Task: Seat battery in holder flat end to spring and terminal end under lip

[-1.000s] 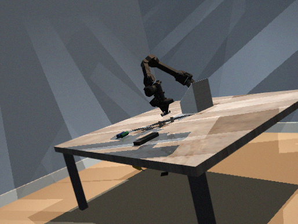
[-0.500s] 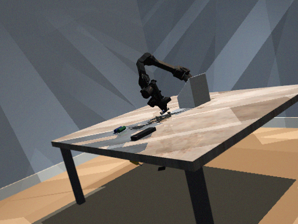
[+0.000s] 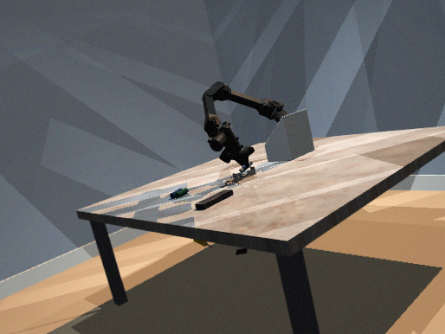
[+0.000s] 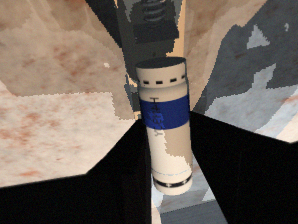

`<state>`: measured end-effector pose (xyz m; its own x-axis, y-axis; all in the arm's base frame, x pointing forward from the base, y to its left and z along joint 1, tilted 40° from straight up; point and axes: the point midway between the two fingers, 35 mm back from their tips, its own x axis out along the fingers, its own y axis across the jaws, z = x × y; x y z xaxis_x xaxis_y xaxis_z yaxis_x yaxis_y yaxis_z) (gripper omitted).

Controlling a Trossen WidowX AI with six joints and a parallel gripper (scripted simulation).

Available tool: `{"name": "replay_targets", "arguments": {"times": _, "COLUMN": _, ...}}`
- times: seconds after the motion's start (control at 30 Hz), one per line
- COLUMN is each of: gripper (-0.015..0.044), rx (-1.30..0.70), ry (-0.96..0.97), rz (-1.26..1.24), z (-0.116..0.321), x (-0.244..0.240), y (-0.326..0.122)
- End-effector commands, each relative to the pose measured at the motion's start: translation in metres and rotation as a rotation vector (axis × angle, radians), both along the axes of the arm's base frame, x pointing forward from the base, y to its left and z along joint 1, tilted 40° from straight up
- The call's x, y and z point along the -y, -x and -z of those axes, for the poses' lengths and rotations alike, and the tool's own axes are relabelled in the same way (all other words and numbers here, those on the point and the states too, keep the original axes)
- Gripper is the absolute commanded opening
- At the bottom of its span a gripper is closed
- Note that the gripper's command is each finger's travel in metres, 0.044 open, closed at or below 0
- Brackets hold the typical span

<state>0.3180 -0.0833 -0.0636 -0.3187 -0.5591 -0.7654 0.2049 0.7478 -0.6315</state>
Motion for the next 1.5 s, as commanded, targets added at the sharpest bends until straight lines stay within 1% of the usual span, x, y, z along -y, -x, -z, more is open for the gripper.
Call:
{"name": "replay_targets", "arguments": {"times": 0.0, "gripper": 0.0074, "rx": -0.010, "ry": -0.006, "rz": 0.020, "z": 0.001, "x": 0.001, "y": -0.003}}
{"name": "replay_targets", "arguments": {"times": 0.83, "gripper": 0.0074, "rx": -0.112, "ry": -0.033, "rz": 0.109, "z": 0.006, "x": 0.008, "y": -0.007}}
{"name": "replay_targets", "arguments": {"times": 1.47, "gripper": 0.0074, "rx": -0.115, "ry": -0.033, "rz": 0.111, "z": 0.006, "x": 0.011, "y": -0.016}}
